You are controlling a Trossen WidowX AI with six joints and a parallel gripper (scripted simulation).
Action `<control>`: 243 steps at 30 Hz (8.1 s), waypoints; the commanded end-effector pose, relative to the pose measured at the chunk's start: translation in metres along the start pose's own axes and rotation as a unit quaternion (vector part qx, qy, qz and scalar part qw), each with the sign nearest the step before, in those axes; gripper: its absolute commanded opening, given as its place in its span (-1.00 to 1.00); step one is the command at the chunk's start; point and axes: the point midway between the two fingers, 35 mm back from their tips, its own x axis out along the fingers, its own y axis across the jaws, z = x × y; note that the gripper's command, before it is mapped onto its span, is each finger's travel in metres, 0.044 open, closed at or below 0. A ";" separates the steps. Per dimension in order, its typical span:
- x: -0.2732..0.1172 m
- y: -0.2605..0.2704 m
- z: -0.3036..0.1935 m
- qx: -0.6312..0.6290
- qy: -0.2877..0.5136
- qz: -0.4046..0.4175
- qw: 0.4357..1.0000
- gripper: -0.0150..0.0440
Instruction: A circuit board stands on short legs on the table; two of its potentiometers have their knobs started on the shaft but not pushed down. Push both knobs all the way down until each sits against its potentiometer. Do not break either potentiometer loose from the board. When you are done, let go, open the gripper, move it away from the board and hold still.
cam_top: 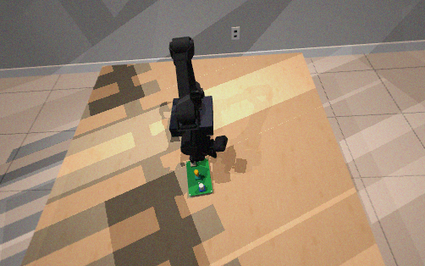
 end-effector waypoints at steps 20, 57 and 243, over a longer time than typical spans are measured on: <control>-0.066 -0.052 0.026 -0.267 0.084 -0.212 0.936 -0.49; -0.040 -0.076 0.025 -0.293 0.103 -0.230 0.922 -0.49; -0.016 -0.090 0.023 -0.293 0.103 -0.230 0.922 -0.49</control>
